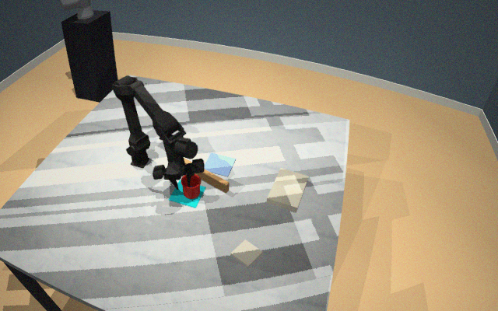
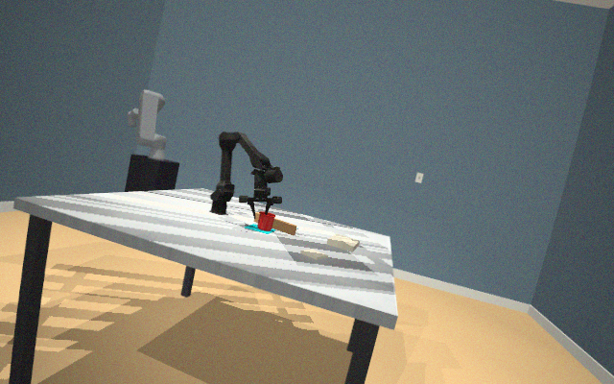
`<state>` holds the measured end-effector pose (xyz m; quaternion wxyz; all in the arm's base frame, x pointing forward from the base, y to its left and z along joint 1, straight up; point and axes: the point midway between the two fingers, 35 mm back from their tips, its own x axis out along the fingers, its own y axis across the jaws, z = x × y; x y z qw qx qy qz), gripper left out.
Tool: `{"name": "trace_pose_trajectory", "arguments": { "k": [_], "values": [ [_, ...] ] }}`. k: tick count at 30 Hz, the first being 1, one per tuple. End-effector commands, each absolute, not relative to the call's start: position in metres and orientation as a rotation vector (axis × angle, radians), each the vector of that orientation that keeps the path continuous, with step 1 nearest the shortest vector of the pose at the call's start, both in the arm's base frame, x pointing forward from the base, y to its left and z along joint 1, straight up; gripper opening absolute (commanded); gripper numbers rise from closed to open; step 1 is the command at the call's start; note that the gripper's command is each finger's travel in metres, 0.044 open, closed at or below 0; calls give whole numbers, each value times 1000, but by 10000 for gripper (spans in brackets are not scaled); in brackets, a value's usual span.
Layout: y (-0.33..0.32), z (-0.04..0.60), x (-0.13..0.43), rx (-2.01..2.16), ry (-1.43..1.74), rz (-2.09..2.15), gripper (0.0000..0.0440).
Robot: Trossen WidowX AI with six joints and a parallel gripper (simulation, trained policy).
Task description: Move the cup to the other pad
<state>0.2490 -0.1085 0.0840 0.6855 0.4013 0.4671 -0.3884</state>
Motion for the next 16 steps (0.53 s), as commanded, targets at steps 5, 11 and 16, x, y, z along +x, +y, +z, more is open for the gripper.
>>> {"name": "trace_pose_trajectory", "arguments": {
  "k": [5,11,16],
  "values": [
    [-109,97,244,909,996,-841,252],
    [-111,111,241,917,956,-829,286],
    [-115,128,240,915,909,-817,325]
  ]
}}
